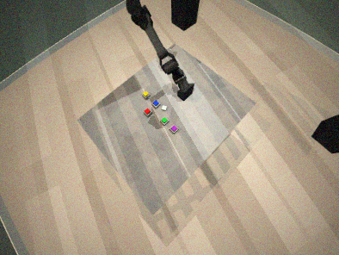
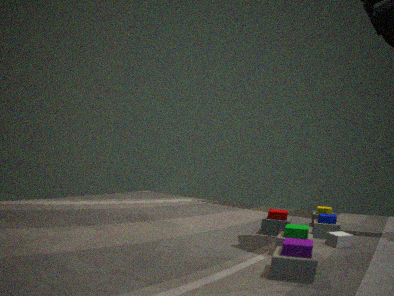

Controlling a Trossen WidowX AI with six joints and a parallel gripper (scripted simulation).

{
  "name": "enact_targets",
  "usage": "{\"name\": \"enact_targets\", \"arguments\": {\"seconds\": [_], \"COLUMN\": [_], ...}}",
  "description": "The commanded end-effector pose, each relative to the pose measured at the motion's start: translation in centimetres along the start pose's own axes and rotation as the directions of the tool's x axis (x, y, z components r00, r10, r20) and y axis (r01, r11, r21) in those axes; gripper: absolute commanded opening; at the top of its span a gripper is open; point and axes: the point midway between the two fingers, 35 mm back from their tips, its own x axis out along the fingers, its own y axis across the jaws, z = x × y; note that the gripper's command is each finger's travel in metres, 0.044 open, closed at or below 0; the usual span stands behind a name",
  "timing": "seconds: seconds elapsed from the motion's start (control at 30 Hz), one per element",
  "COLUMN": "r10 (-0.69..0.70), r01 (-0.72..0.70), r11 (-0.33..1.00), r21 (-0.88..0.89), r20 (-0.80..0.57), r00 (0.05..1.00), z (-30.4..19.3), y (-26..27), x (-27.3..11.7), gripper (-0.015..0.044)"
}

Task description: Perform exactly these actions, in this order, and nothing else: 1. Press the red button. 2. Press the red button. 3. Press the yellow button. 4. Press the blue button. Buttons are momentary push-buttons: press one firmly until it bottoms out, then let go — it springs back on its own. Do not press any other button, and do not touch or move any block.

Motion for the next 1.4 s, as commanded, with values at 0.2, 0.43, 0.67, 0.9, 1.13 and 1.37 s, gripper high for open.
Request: {"name": "enact_targets", "arguments": {"seconds": [0.2, 0.43, 0.67, 0.9, 1.13, 1.37], "r10": [-0.213, -0.406, -0.58, -0.672, -0.687, -0.629], "r01": [0.21, 0.39, 0.529, 0.574, 0.533, 0.42], "r11": [0.977, 0.914, 0.811, 0.717, 0.658, 0.656], "r21": [-0.036, -0.114, -0.25, -0.394, -0.531, -0.627], "r20": [-0.141, -0.292, -0.463, -0.607, -0.714, -0.762], "r00": [0.967, 0.866, 0.671, 0.423, 0.137, -0.156], "z": [-3.8, -8.7, -14.9, -20.9, -26.0, -29.6], "y": [-8.8, -16.9, -24.4, -29.0, -30.6, -29.2], "x": [0.9, -0.7, -5.6, -12.8, -21.8, -31.7], "gripper": [0.04, 0.04, 0.04, 0.04, 0.04, 0.04]}}
